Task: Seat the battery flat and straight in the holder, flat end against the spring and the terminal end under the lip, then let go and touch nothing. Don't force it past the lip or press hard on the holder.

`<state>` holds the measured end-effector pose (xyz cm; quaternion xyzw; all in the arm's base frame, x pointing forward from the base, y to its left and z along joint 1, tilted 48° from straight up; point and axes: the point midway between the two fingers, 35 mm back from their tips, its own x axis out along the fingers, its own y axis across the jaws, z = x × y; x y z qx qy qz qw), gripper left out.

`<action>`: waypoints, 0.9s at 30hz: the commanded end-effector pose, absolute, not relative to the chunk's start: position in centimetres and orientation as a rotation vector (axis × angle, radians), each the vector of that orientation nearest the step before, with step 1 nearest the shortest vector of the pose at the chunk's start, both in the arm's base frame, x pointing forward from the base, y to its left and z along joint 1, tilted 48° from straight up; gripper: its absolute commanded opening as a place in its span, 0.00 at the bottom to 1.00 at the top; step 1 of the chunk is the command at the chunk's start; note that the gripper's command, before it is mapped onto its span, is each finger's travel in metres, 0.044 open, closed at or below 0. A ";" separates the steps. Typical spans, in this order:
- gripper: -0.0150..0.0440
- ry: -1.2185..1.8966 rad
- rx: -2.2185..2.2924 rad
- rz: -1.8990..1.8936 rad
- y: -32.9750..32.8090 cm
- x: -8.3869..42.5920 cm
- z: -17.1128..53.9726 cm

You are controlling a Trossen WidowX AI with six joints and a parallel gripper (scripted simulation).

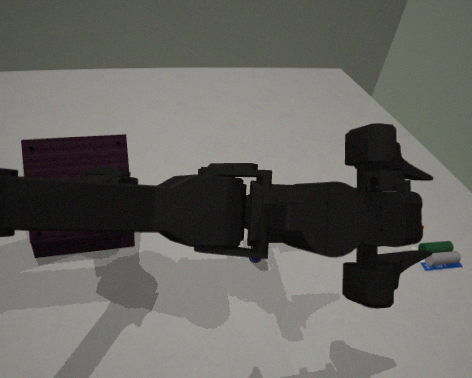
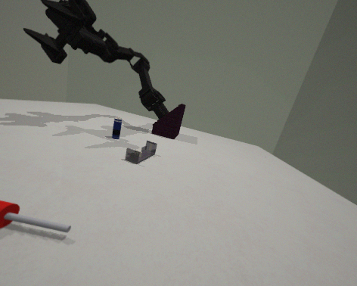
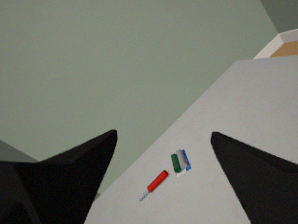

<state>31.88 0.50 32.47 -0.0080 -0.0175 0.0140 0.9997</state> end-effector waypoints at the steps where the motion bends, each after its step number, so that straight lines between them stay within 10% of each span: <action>1: 0.89 -0.019 -0.008 0.027 0.6 32.1 32.2; 15: 0.26 1.086 0.009 -0.408 5.7 30.4 10.8; 27: 0.25 1.245 -0.444 -0.777 5.7 25.9 9.2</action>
